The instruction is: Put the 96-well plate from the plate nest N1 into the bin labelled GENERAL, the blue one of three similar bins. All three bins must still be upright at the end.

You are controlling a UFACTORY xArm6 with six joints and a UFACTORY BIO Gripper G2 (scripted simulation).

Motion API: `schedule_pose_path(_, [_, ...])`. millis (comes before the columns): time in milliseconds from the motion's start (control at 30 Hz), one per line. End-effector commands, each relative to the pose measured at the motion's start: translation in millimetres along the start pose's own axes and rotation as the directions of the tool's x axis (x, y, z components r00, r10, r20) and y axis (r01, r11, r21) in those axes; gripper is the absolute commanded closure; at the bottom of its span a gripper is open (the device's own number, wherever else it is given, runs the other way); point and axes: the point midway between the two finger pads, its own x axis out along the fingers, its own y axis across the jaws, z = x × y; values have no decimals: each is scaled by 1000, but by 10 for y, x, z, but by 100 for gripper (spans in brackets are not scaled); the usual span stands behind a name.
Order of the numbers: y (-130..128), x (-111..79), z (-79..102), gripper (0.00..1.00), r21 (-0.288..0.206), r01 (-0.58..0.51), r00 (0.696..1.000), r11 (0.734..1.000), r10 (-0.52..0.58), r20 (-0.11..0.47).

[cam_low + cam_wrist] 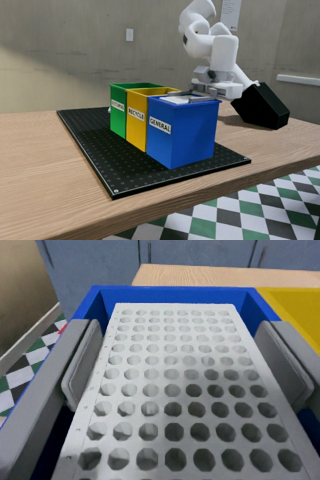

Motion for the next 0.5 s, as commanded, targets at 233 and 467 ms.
schedule_pose_path(233, [0,9,23,100,2,1,1000,1000,-1,3])
schedule_pose_path(467, [-1,8,22,82,2,1,1000,1000,-1,3])
